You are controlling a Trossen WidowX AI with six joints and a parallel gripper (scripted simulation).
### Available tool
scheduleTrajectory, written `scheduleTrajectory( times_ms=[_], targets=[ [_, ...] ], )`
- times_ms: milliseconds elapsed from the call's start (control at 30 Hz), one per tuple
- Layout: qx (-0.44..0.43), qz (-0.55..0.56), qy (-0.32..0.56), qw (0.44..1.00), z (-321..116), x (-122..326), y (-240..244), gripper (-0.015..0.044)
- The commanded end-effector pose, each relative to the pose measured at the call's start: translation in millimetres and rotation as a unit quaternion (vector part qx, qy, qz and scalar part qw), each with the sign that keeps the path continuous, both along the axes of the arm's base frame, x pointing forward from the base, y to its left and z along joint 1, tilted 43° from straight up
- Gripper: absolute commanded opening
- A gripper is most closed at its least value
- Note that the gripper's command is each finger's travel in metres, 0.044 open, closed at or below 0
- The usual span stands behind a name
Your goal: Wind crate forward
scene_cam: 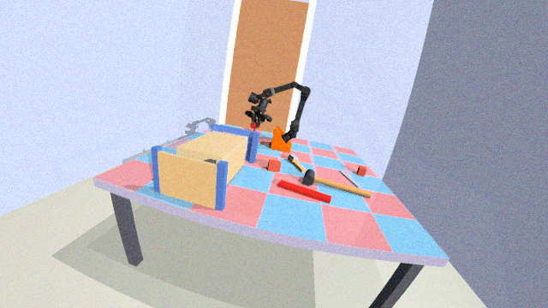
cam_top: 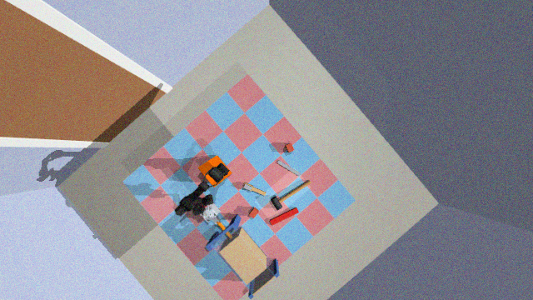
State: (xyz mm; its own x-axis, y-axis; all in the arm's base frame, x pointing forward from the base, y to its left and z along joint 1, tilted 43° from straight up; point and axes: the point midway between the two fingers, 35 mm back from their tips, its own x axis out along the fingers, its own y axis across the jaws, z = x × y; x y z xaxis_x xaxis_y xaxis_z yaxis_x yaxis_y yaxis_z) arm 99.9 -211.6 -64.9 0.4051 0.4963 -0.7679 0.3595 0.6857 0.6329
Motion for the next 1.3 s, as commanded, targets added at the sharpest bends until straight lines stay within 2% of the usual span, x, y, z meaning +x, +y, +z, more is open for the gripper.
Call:
scheduleTrajectory(
  times_ms=[0, 1267],
  targets=[
    [-0.01, 0.008, 0.006, 1.0, -8.9, -4.8, -8.5, 0.0],
    [-0.012, 0.008, 0.007, 1.0, -39.9, -10.7, -45.1, 0.0]
  ],
)
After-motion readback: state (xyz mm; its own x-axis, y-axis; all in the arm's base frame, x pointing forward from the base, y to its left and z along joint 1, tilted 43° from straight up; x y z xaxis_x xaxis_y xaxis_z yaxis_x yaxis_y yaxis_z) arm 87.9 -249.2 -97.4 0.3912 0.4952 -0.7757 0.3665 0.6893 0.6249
